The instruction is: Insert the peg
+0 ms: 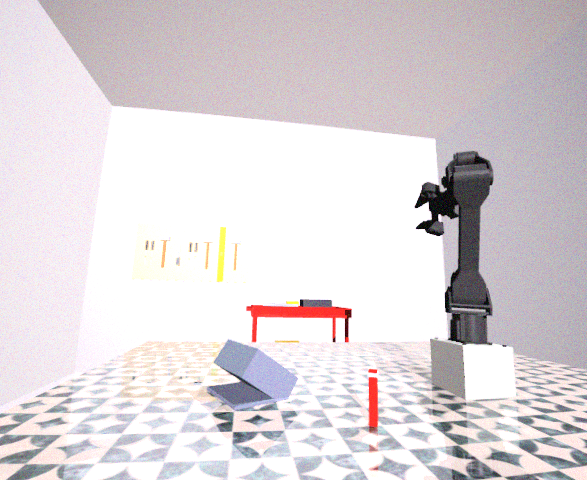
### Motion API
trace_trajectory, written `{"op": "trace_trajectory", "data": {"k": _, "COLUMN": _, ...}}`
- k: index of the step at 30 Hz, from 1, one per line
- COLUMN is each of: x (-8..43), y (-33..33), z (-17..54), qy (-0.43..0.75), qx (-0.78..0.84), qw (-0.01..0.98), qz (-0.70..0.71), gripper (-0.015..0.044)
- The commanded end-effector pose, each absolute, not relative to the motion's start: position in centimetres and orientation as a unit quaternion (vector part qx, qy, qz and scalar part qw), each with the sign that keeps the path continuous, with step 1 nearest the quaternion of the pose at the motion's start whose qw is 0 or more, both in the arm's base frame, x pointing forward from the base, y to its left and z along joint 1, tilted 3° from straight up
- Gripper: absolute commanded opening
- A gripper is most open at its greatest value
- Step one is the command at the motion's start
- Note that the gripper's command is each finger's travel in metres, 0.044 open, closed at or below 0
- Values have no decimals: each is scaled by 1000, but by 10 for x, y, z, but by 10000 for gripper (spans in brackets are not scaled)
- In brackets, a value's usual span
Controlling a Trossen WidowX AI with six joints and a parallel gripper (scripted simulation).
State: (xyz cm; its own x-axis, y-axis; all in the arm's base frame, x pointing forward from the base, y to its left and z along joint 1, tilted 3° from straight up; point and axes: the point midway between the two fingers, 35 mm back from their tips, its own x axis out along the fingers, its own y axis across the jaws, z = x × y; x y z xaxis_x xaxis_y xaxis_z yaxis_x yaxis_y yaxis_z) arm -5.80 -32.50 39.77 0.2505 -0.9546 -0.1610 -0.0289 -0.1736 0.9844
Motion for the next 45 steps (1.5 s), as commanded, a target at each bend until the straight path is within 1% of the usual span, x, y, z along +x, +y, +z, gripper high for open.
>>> {"op": "trace_trajectory", "data": {"k": 1, "x": -57, "y": -325, "z": 397, "qy": -401, "qx": 611, "qw": 502, "qz": -462, "gripper": 426}}
{"op": "trace_trajectory", "data": {"k": 2, "x": -56, "y": -326, "z": 397, "qy": -397, "qx": 611, "qw": 505, "qz": -462, "gripper": 440}}
{"op": "trace_trajectory", "data": {"k": 10, "x": -30, "y": -337, "z": 385, "qy": -339, "qx": 606, "qw": 544, "qz": -471, "gripper": 440}}
{"op": "trace_trajectory", "data": {"k": 16, "x": -13, "y": -337, "z": 383, "qy": -333, "qx": 614, "qw": 546, "qz": -463, "gripper": 440}}
{"op": "trace_trajectory", "data": {"k": 29, "x": 28, "y": -342, "z": 365, "qy": -263, "qx": 605, "qw": 589, "qz": -467, "gripper": 440}}
{"op": "trace_trajectory", "data": {"k": 45, "x": 88, "y": -346, "z": 335, "qy": -125, "qx": 560, "qw": 678, "qz": -460, "gripper": 440}}
